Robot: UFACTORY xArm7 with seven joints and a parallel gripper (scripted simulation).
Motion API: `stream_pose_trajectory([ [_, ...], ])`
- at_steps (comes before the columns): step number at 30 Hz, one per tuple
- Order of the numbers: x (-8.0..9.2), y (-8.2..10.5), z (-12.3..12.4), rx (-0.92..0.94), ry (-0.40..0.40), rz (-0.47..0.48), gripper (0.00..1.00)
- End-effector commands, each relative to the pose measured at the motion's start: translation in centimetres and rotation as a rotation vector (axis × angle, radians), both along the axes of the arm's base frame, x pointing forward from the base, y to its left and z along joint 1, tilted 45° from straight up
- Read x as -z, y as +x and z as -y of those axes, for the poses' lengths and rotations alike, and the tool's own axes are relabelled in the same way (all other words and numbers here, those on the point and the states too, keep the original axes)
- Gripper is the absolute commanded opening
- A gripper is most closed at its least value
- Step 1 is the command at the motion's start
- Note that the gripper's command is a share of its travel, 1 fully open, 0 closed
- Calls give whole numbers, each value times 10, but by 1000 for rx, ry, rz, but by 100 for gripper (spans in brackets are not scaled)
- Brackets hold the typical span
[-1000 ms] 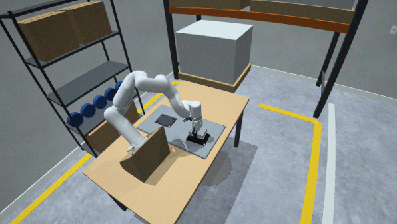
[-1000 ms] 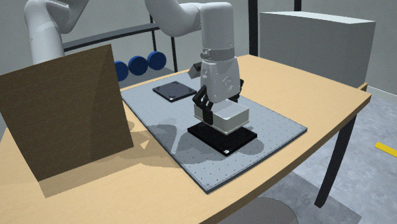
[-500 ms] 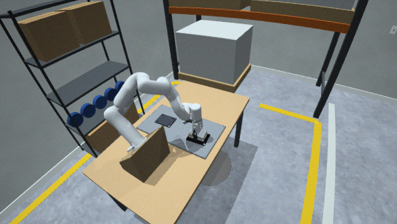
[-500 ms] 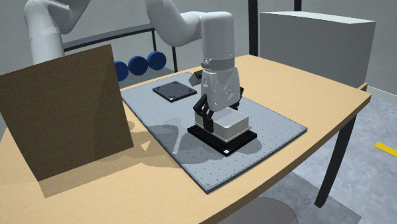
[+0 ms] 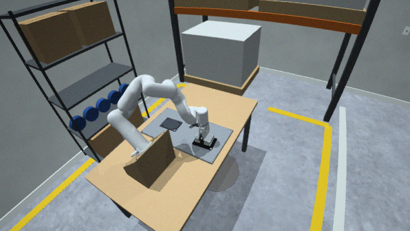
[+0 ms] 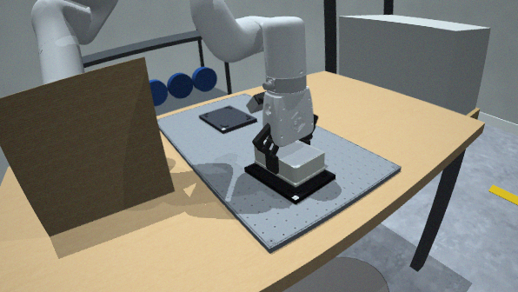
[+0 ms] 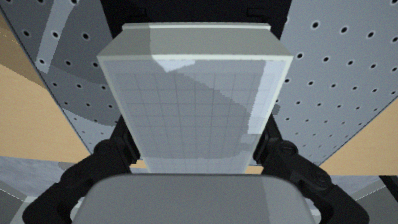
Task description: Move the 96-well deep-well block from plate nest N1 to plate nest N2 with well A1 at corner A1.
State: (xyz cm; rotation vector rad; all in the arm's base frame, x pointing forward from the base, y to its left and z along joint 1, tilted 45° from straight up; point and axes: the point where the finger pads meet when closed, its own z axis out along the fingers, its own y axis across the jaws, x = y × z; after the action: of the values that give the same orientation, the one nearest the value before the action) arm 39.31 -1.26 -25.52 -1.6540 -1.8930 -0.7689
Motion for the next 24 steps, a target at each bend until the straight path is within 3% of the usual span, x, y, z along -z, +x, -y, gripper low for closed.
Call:
stream_pose_trajectory([
  [1,0,1,2,2,-4,2,0],
  [24,2,1,0,2,-4,2,0],
])
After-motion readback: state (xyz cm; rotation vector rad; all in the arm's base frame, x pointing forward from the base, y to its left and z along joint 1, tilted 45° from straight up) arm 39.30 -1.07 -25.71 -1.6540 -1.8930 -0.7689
